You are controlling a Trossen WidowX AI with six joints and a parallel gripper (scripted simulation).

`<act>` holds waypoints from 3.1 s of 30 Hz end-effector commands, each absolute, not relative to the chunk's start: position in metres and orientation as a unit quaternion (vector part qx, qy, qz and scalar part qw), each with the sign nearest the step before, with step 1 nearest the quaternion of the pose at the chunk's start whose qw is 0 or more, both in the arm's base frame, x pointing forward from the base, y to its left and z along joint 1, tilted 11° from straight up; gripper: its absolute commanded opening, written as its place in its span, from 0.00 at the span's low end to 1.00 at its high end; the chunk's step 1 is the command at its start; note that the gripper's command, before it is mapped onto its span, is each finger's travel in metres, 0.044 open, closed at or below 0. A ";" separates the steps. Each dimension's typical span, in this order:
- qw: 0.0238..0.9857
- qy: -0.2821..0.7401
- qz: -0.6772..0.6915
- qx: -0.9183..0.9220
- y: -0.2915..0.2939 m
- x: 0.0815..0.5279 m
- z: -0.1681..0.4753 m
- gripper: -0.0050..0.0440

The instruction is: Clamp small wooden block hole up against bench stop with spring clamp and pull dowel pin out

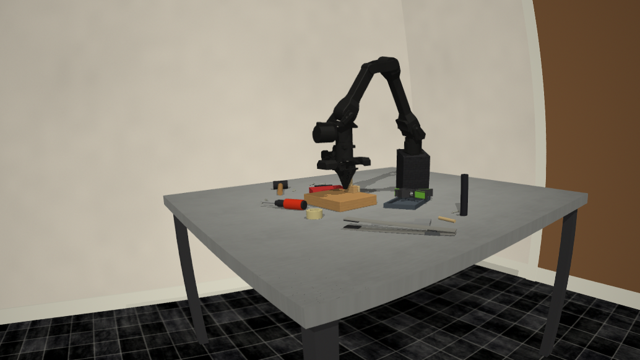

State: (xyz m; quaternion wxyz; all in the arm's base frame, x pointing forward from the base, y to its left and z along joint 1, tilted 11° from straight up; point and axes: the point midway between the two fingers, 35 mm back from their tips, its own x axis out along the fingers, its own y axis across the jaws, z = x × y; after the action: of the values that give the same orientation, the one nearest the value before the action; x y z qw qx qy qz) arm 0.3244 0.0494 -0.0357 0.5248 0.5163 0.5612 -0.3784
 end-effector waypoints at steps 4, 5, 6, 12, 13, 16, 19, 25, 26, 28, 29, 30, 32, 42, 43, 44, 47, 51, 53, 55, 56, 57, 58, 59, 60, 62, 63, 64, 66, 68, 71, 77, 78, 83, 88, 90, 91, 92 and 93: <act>0.525 0.561 -0.379 0.516 0.049 0.324 -0.036 0.10; 0.525 0.561 -0.379 0.516 0.049 0.324 -0.036 0.10; 0.525 0.561 -0.379 0.516 0.049 0.324 -0.036 0.10; 0.524 0.561 -0.379 0.516 0.049 0.324 -0.031 0.10; 0.524 0.562 -0.379 0.516 0.048 0.324 -0.028 0.10; 0.524 0.562 -0.380 0.515 0.047 0.324 -0.019 0.10; 0.523 0.563 -0.381 0.515 0.046 0.323 -0.010 0.10; 0.522 0.564 -0.383 0.513 0.043 0.322 0.009 0.10; 0.522 0.564 -0.383 0.513 0.043 0.321 0.012 0.10; 0.521 0.564 -0.383 0.513 0.042 0.321 0.015 0.10; 0.521 0.564 -0.383 0.513 0.042 0.321 0.015 0.10; 0.521 0.564 -0.383 0.513 0.042 0.320 0.019 0.10; 0.521 0.565 -0.384 0.512 0.041 0.319 0.023 0.10; 0.520 0.565 -0.384 0.512 0.041 0.326 0.015 0.10; 0.521 0.565 -0.384 0.512 0.040 0.327 0.015 0.10; 0.521 0.565 -0.384 0.512 0.040 0.328 0.015 0.10; 0.521 0.565 -0.384 0.513 0.040 0.327 0.015 0.10; 0.521 0.562 -0.384 0.515 0.041 0.325 0.018 0.10; 0.521 0.562 -0.384 0.515 0.041 0.325 0.019 0.10; 0.521 0.562 -0.383 0.515 0.041 0.326 0.018 0.10; 0.521 0.562 -0.383 0.515 0.041 0.326 0.018 0.10; 0.521 0.562 -0.383 0.515 0.041 0.326 0.018 0.10; 0.521 0.562 -0.383 0.515 0.041 0.326 0.018 0.10; 0.521 0.562 -0.383 0.515 0.041 0.326 0.018 0.10; 0.521 0.562 -0.383 0.515 0.041 0.326 0.018 0.10; 0.521 0.562 -0.384 0.515 0.041 0.326 0.018 0.10; 0.521 0.562 -0.384 0.515 0.041 0.326 0.018 0.10; 0.521 0.563 -0.384 0.514 0.041 0.326 0.017 0.10; 0.521 0.564 -0.384 0.513 0.040 0.327 0.015 0.10; 0.521 0.565 -0.384 0.512 0.040 0.328 0.015 0.10; 0.521 0.565 -0.384 0.512 0.041 0.328 0.012 0.10; 0.521 0.565 -0.384 0.512 0.043 0.329 0.003 0.10; 0.521 0.565 -0.384 0.512 0.043 0.330 0.001 0.10; 0.521 0.565 -0.384 0.512 0.044 0.330 -0.004 0.10; 0.521 0.565 -0.384 0.512 0.045 0.331 -0.012 0.10; 0.521 0.565 -0.384 0.512 0.046 0.331 -0.015 0.10; 0.521 0.565 -0.384 0.512 0.046 0.331 -0.016 0.10; 0.521 0.565 -0.384 0.512 0.046 0.331 -0.018 0.10; 0.521 0.565 -0.384 0.512 0.047 0.331 -0.020 0.10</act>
State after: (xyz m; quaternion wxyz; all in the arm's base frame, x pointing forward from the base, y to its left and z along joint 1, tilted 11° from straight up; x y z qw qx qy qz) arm 0.3355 0.0455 -0.0073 0.5270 0.5163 0.5601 -0.3768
